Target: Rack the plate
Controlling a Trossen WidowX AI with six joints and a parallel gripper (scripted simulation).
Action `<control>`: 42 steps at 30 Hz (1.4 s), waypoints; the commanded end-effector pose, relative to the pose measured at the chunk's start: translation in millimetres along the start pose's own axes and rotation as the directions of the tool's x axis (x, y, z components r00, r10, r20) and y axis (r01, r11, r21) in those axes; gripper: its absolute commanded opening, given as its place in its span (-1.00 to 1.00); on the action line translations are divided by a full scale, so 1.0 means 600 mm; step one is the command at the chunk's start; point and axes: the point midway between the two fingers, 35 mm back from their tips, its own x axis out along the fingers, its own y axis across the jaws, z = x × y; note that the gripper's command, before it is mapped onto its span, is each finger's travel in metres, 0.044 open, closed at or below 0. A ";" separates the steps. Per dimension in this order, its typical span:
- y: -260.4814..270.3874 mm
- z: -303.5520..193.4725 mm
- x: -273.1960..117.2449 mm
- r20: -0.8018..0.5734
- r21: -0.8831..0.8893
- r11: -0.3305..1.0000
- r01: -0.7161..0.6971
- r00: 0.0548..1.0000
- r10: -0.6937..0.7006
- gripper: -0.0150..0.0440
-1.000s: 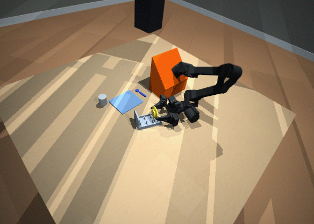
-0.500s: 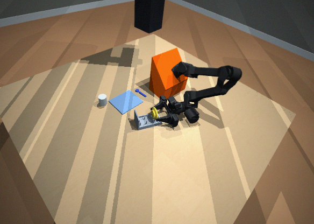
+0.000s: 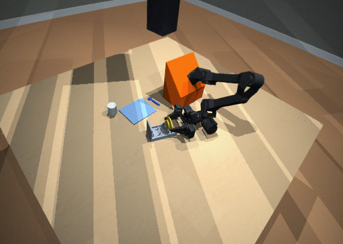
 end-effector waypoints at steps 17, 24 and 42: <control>0.022 0.115 0.006 0.001 -0.007 1.000 0.016 1.000 -0.016 0.86; 0.026 0.189 0.004 0.016 -0.019 1.000 0.005 1.000 -0.005 0.86; -0.003 0.193 0.059 -0.076 -0.359 0.922 0.145 0.980 -0.184 0.86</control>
